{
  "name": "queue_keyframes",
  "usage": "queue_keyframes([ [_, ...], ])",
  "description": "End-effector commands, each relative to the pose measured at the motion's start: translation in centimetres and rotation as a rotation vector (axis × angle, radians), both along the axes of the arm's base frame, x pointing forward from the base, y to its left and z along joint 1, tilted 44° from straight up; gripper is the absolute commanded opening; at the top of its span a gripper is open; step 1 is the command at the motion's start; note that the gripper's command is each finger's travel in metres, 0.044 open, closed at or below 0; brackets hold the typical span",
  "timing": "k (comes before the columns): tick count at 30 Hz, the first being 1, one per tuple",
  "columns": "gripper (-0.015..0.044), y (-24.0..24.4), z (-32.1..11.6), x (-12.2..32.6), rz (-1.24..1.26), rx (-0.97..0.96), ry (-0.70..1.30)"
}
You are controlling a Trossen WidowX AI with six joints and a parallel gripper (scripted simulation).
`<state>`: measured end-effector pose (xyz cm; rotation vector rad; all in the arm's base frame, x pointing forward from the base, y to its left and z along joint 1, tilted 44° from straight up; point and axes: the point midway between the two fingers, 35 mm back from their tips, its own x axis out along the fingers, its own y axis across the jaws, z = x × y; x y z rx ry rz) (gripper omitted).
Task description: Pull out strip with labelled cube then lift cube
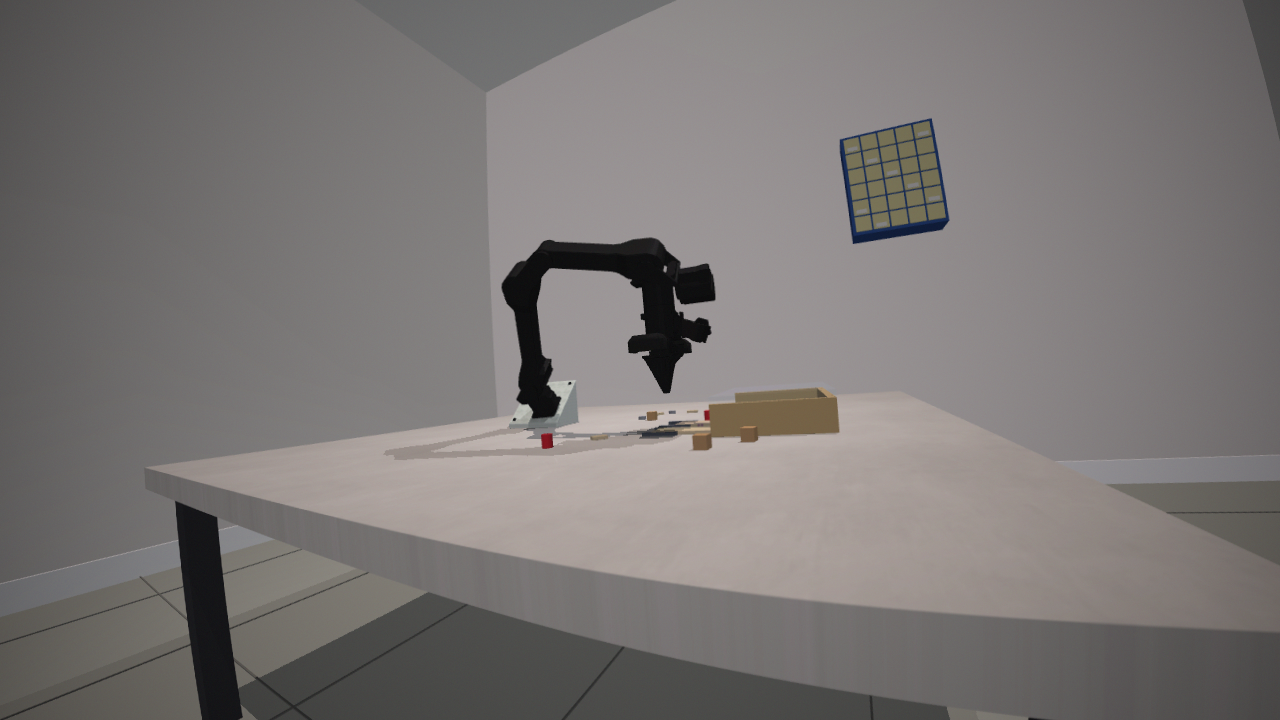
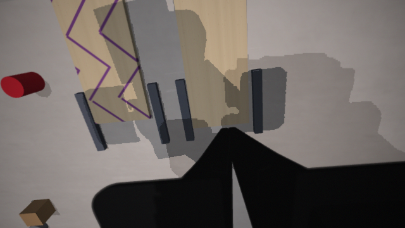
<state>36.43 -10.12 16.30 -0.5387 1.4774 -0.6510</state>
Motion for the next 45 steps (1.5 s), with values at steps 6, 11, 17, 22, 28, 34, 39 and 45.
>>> queue_keyframes([
  [6, 0.0, -1.1, -1.3, 0.0, -0.004, 0.004, 0.012],
  [11, 0.0, -1.7, -1.9, 0.0, -0.004, 0.003, 0.012],
  [17, 0.0, -2.4, -2.6, 0.0, -0.004, 0.003, 0.012],
  [22, 0.0, -2.9, -3.2, 0.0, -0.004, 0.002, 0.012],
  [28, 0.0, -3.6, -3.9, 0.0, -0.004, 0.001, 0.011],
  [34, 0.0, -4.3, -4.6, 0.0, -0.004, 0.0, 0.011],
  [39, 0.0, -4.5, -4.8, 0.0, -0.005, -0.001, 0.011],
  [45, 0.0, -4.5, -4.8, 0.0, -0.005, -0.001, 0.011],
])
